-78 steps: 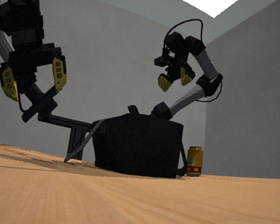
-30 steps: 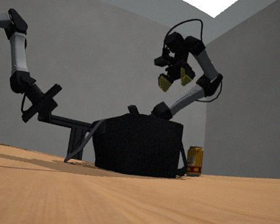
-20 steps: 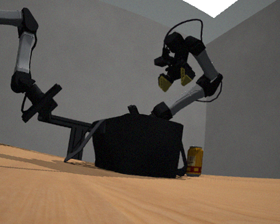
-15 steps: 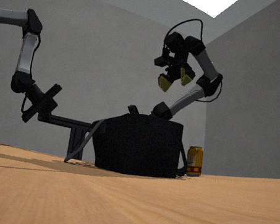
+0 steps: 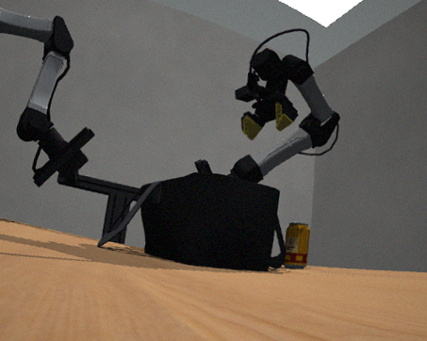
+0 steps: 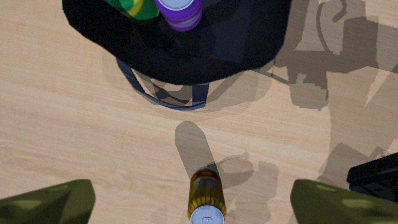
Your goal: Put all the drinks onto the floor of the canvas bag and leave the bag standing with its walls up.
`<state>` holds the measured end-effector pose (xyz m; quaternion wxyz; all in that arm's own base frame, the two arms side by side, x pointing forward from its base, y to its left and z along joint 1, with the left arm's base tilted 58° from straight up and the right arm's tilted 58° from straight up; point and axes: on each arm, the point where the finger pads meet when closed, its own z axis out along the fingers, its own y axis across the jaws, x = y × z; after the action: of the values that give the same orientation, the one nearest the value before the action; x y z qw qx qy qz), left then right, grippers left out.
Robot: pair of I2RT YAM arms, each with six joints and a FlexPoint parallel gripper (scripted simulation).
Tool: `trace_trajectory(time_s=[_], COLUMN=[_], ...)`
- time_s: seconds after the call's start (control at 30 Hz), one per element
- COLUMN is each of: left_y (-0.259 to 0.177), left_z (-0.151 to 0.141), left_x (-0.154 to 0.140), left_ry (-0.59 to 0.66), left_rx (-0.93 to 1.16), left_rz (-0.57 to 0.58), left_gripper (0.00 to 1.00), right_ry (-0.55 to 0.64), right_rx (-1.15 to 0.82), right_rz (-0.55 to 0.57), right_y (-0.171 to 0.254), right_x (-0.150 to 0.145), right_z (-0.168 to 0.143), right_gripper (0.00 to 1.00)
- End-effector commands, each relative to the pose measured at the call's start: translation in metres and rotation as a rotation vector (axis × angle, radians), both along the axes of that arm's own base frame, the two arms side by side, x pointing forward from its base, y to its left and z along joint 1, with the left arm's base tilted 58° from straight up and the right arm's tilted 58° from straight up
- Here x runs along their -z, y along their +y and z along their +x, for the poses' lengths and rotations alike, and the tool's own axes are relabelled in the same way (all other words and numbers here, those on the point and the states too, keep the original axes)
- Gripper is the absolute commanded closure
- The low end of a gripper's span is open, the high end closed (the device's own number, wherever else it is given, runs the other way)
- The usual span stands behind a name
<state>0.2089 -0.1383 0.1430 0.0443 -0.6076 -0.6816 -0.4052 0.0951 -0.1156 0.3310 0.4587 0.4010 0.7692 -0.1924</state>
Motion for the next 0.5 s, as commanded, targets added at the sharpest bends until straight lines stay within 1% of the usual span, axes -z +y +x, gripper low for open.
trace_trajectory(time_s=[0.0, 0.03, 0.07, 0.1, 0.2, 0.4, 0.43, 0.47], left_y=[-0.009, -0.009, -0.009, -0.009, -0.009, -0.009, -0.009, -0.009], left_z=[0.000, 0.000, 0.000, 0.000, 0.000, 0.000, 0.000, 0.000], left_x=[-0.006, -0.006, -0.006, -0.006, -0.006, -0.006, -0.006, -0.006], left_ry=[-0.005, -0.005, -0.005, -0.005, -0.005, -0.005, -0.005, -0.005], left_rx=[0.011, 0.011, 0.011, 0.011, 0.011, 0.011, 0.011, 0.011], left_rz=[-0.029, -0.029, -0.029, -0.029, -0.029, -0.029, -0.029, -0.029], left_gripper=[0.00, 0.00, 0.00, 0.00, 0.00, 0.00, 0.00, 0.00], right_ry=[-0.041, 0.007, -0.010, -0.010, -0.028, -0.089, -0.038, -0.038], right_rx=[-0.015, -0.005, 0.003, 0.005, 0.000, -0.105, -0.045, -0.045], right_rz=[-0.019, 0.063, 0.006, 0.009, -0.034, -0.032, 0.038, 0.038], right_y=[0.032, -0.003, 0.007, 0.007, 0.017, 0.075, 0.028, 0.028], right_x=[-0.006, 0.013, -0.004, -0.004, -0.010, 0.001, 0.013, 0.013], right_z=[-0.008, 0.003, -0.003, -0.003, -0.007, -0.010, -0.001, -0.001], right_gripper=[0.14, 0.14, 0.14, 0.14, 0.14, 0.14, 0.14, 0.14])
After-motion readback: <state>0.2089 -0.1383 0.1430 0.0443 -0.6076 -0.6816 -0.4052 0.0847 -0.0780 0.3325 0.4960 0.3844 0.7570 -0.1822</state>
